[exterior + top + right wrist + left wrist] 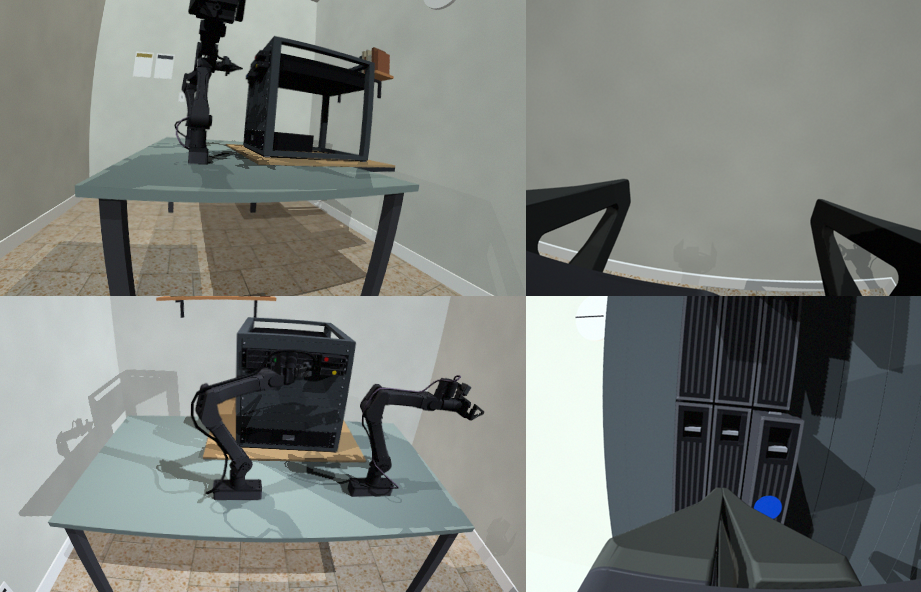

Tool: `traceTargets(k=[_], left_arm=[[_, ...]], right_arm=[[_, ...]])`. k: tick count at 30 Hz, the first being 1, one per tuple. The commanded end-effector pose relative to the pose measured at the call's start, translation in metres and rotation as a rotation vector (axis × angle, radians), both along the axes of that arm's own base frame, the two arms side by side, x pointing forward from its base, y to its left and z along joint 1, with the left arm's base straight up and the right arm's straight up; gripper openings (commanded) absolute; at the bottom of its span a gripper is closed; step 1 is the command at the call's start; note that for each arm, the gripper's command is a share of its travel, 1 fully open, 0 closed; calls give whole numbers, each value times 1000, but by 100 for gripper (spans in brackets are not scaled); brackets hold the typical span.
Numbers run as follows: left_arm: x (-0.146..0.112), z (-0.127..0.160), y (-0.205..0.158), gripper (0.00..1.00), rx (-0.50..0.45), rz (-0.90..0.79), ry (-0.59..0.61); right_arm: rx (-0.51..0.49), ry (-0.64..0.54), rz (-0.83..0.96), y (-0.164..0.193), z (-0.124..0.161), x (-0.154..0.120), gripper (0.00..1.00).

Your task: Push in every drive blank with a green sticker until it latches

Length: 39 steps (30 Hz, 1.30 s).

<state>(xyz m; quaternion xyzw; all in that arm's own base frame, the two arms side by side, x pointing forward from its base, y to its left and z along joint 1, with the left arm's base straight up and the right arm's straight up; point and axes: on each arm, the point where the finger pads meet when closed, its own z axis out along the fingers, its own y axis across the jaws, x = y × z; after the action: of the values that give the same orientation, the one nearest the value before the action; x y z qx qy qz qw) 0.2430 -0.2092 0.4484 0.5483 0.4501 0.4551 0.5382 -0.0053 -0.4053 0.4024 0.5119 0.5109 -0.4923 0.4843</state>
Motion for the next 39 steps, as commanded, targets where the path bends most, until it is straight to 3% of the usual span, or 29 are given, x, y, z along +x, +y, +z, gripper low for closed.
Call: traceTargets(k=[1,10,26,27,39], left_arm=[[-20,4,23,0,-24,76,-3],[-35,11,27,0,-43,76,-6],[-34,12,28,0,-50,81,-7],[-34,12,28,100,-50,81,-7],[-34,12,28,100,-50,81,-7]], right_arm=[[-46,-7,2,7,14,3,100],[-46,-7,2,7,14,3,100],[-46,-7,2,7,14,3,100],[-46,-7,2,7,14,3,100],[-46,-7,2,7,14,3,100]])
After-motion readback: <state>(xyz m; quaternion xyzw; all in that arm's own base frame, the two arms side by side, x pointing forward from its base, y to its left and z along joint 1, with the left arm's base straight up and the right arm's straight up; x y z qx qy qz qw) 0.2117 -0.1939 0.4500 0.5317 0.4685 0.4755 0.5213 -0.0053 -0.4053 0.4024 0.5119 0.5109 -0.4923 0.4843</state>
